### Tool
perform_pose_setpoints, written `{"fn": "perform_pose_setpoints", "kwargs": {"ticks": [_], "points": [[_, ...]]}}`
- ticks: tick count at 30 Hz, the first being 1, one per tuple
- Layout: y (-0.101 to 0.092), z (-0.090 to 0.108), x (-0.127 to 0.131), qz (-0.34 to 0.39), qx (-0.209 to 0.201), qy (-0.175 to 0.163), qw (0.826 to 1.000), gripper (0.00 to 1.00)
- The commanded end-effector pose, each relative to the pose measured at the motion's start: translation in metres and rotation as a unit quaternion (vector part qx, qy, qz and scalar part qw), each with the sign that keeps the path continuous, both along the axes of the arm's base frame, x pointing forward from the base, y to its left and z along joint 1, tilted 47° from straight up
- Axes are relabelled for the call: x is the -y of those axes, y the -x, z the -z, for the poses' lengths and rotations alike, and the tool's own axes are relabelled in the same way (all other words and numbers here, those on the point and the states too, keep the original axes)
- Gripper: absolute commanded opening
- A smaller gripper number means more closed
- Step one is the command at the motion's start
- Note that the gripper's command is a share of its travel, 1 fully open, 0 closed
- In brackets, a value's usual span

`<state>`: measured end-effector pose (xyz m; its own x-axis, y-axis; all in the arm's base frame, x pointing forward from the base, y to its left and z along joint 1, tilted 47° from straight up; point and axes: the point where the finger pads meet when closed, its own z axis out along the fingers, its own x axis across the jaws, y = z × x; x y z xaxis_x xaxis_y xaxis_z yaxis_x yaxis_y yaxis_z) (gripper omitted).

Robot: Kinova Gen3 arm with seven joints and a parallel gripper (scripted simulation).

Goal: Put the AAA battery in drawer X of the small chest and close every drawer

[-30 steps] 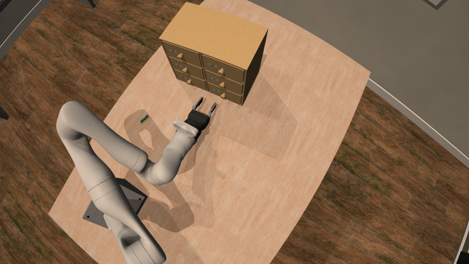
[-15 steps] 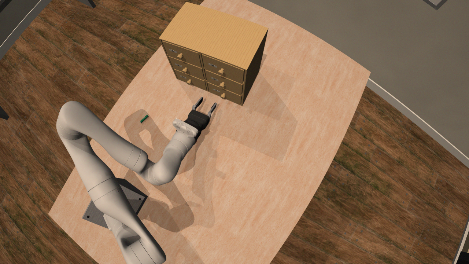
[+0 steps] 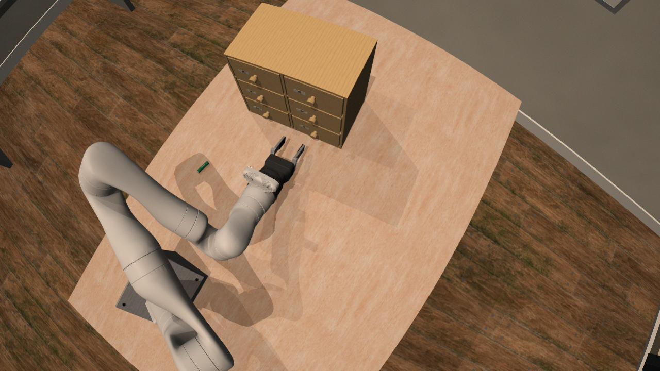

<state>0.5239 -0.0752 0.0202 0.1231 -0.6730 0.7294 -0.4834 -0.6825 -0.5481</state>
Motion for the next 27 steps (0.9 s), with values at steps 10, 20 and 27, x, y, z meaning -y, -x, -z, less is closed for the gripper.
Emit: {"fn": "perform_pose_setpoints", "kwargs": {"ticks": [10, 20, 27], "points": [[0.000, -0.029, -0.032, -0.002, 0.002, -0.001, 1.000, 1.00], [0.000, -0.049, -0.053, -0.002, 0.002, -0.001, 1.000, 1.00], [0.001, -0.051, -0.055, -0.002, 0.002, -0.001, 1.000, 1.00]]}}
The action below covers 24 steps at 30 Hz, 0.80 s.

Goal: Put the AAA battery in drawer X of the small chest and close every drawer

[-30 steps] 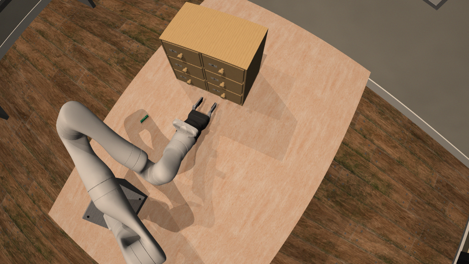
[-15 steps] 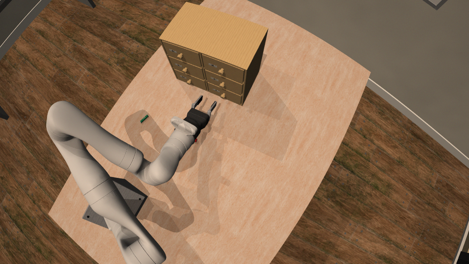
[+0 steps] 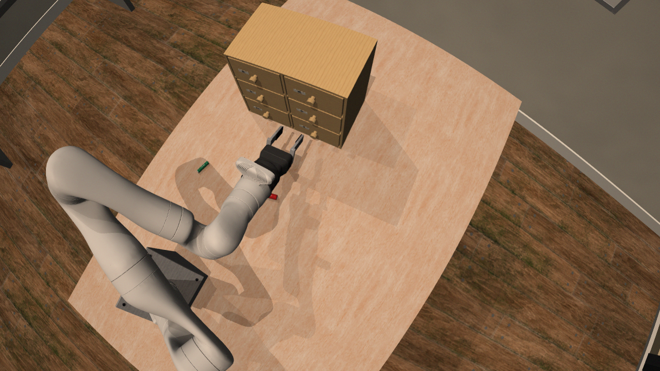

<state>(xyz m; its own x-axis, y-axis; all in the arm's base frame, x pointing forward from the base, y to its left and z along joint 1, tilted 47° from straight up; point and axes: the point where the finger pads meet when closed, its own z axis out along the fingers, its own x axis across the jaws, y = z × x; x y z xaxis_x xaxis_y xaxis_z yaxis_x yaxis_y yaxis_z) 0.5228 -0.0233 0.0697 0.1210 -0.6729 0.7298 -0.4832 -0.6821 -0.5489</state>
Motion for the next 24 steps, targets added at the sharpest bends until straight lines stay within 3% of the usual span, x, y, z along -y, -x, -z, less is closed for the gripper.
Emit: {"fn": "perform_pose_setpoints", "kwargs": {"ticks": [1, 24], "points": [[-0.0005, -0.0011, -0.0031, -0.002, 0.001, -0.002, 1.000, 1.00], [-0.0002, -0.0016, -0.0035, 0.001, -0.001, -0.001, 1.000, 1.00]]}}
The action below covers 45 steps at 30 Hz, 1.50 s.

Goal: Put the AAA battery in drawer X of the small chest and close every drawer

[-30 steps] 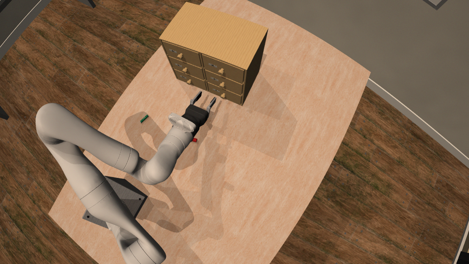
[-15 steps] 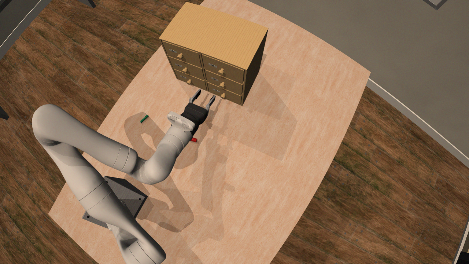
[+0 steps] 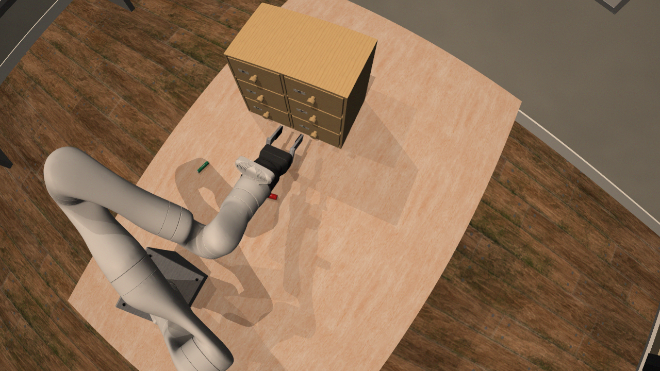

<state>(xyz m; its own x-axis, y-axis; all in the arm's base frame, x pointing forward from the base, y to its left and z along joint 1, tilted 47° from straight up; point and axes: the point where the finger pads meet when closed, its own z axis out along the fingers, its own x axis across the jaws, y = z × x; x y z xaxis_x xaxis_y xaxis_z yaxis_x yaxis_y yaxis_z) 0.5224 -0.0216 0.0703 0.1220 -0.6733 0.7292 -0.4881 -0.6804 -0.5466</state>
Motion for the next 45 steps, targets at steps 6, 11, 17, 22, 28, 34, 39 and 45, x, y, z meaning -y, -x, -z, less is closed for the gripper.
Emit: {"fn": "perform_pose_setpoints", "kwargs": {"ticks": [6, 11, 17, 22, 28, 34, 39, 45], "points": [[-0.0002, -0.0014, -0.0021, 0.001, -0.001, -0.001, 1.000, 1.00], [0.0003, -0.0019, -0.0026, 0.004, -0.003, -0.001, 1.000, 1.00], [0.0009, -0.0026, -0.0032, 0.007, -0.007, 0.000, 1.000, 1.00], [0.0017, -0.0033, -0.0039, 0.011, -0.010, 0.001, 1.000, 1.00], [0.0029, -0.0045, -0.0049, 0.017, -0.016, 0.002, 1.000, 1.00], [0.0039, -0.0056, -0.0060, 0.023, -0.021, 0.003, 1.000, 1.00], [0.0050, -0.0066, -0.0069, 0.028, -0.026, 0.004, 0.999, 1.00], [0.0066, -0.0083, -0.0084, 0.037, -0.035, 0.005, 0.999, 1.00]]}}
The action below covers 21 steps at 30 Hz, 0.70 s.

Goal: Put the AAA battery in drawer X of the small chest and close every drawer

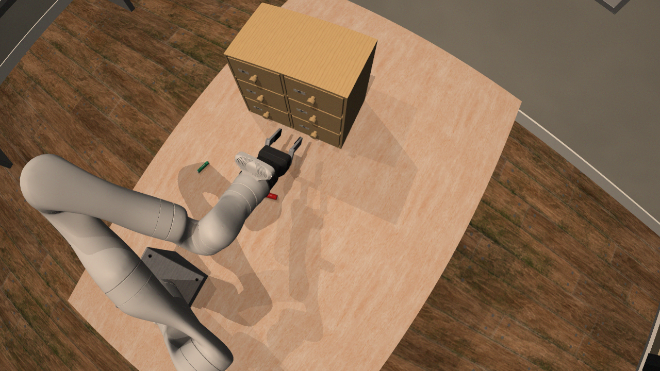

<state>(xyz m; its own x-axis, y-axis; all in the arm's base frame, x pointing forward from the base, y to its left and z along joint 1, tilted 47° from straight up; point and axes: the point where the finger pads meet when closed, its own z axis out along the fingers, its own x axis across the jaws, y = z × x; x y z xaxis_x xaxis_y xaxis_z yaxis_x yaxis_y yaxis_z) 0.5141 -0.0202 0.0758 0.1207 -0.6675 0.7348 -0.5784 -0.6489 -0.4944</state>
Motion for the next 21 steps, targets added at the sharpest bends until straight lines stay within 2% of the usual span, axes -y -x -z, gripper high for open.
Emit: {"fn": "perform_pose_setpoints", "kwargs": {"ticks": [1, 21], "points": [[-0.0014, -0.0030, -0.0073, -0.001, 0.000, -0.005, 1.000, 1.00], [0.0048, -0.0094, -0.0131, 0.032, -0.030, 0.000, 0.999, 1.00]]}}
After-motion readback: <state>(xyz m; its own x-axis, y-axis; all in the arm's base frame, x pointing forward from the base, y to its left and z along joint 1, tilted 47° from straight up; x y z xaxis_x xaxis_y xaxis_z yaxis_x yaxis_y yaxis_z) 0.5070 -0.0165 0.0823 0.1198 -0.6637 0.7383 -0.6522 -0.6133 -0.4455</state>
